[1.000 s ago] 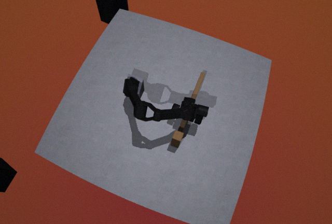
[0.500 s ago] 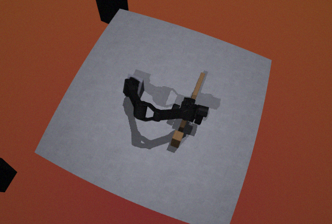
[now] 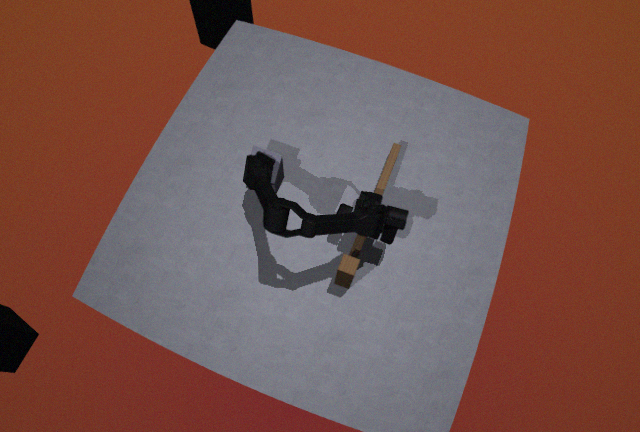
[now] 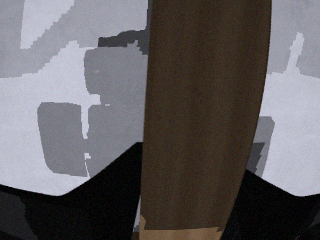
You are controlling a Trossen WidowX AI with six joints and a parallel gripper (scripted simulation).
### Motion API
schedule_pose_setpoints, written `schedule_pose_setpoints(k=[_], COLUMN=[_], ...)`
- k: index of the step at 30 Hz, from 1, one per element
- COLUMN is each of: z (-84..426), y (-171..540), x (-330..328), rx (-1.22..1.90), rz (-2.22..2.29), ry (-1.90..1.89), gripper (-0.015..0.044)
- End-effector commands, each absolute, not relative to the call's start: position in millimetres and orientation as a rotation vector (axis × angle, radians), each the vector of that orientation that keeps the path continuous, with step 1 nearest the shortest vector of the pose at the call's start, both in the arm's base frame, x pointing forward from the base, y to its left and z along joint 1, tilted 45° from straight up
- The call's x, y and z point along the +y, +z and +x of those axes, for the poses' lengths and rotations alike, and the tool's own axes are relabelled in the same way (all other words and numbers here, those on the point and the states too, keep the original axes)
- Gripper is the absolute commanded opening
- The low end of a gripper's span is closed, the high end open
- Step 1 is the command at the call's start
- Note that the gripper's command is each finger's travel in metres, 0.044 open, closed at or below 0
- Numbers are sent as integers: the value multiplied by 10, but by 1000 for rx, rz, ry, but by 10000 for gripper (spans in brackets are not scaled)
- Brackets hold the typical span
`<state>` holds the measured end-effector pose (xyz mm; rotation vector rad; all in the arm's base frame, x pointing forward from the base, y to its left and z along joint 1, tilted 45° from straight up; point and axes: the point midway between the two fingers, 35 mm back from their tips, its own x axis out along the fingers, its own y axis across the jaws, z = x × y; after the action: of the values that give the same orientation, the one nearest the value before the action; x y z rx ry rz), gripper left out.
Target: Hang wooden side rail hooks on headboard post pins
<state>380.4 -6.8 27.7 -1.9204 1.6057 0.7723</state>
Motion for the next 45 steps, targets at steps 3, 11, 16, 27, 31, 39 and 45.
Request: schedule_pose_setpoints(k=[3,11,16,27,31,39,45], z=[3814,3807,3812,3810,3812,3818,3825], y=[310,311,312,319,323,333,341], x=[-54,-66,-73,-83,-85,-87,-88], rx=[1597,1597,1597,1597,1597,1597,1597], rz=[-1928,-1928,-1928,-1928,-1928,-1928,-1928], ry=[770,770,770,769,769,769,769], gripper=[0,0,0,0,0,0,0])
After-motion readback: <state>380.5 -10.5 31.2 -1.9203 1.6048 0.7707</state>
